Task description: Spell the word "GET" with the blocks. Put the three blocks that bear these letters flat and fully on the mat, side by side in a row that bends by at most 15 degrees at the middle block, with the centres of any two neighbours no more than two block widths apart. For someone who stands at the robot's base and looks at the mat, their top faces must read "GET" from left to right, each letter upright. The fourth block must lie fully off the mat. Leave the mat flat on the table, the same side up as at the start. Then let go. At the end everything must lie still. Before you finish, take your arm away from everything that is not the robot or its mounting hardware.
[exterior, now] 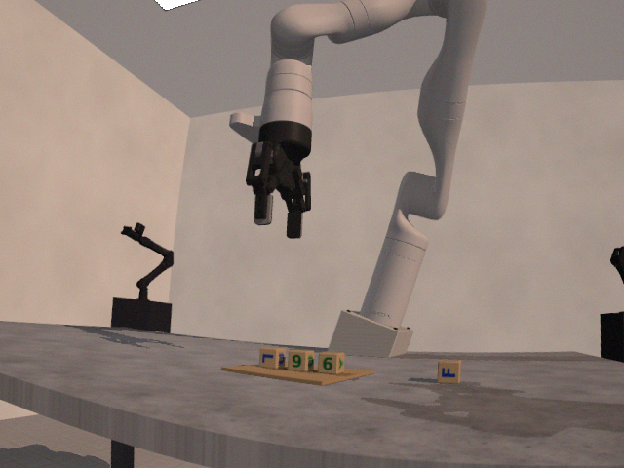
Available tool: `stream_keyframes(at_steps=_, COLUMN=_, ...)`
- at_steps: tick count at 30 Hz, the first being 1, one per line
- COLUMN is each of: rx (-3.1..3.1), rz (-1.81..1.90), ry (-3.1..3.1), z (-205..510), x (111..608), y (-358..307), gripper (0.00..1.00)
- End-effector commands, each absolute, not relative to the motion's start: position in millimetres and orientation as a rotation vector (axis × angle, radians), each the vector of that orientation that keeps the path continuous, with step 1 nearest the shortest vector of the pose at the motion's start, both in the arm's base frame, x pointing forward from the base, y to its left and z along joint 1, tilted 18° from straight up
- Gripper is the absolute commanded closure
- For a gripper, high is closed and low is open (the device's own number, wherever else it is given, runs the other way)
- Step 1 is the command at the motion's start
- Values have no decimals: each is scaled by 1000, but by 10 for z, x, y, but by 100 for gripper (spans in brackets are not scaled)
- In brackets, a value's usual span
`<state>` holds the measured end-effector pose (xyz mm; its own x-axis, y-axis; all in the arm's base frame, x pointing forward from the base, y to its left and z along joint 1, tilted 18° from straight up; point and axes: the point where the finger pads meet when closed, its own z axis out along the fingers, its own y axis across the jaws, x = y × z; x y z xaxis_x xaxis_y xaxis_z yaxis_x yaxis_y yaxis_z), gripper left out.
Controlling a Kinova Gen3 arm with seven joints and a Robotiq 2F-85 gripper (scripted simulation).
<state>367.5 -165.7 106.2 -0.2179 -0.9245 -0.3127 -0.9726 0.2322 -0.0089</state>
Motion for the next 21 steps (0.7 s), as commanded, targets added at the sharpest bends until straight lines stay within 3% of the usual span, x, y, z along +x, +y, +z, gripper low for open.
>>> stream_keyframes(at_steps=1, rx=-1783, rz=261, ry=2246, z=1134, x=3704, y=-1673, gripper=0)
stream_keyframes(at_steps=21, rx=-1783, rz=261, ry=2246, z=1166, x=3701, y=-1683, gripper=0)
